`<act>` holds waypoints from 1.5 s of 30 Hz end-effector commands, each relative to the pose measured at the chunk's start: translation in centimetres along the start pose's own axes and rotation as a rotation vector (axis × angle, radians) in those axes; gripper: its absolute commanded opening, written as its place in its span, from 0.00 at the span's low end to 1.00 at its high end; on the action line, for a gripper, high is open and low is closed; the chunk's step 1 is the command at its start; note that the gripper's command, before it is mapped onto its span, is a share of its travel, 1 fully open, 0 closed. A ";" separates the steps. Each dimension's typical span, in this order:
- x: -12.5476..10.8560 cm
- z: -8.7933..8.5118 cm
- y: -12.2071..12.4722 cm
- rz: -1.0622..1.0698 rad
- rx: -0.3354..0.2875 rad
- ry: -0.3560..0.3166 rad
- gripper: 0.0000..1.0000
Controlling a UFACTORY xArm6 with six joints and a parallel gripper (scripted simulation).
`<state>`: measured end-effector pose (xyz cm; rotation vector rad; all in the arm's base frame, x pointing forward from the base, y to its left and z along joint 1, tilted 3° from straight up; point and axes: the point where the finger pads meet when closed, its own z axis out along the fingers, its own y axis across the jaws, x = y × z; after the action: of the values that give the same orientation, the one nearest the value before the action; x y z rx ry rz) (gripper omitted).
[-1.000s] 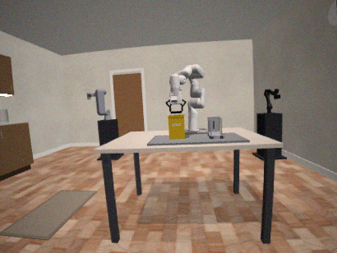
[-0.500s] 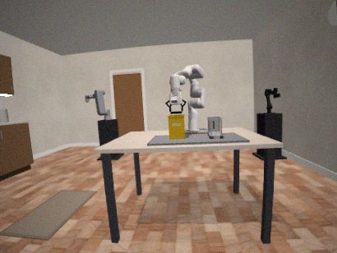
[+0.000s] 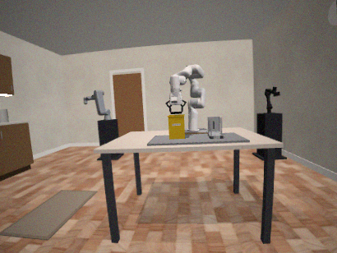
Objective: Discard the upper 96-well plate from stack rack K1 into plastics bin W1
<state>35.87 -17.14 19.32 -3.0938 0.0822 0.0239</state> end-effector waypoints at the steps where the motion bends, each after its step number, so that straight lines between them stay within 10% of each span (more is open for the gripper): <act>1: 0.1 -0.1 0.0 0.000 -0.002 0.004 0.00; 5: 0.1 -0.1 0.0 0.000 -0.002 0.004 0.00; 6: 0.1 0.0 0.0 0.000 -0.002 0.004 1.00; 45: 0.1 -1.3 0.0 0.000 -0.002 0.004 1.00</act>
<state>35.85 -17.13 19.50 -3.0933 0.0822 0.0257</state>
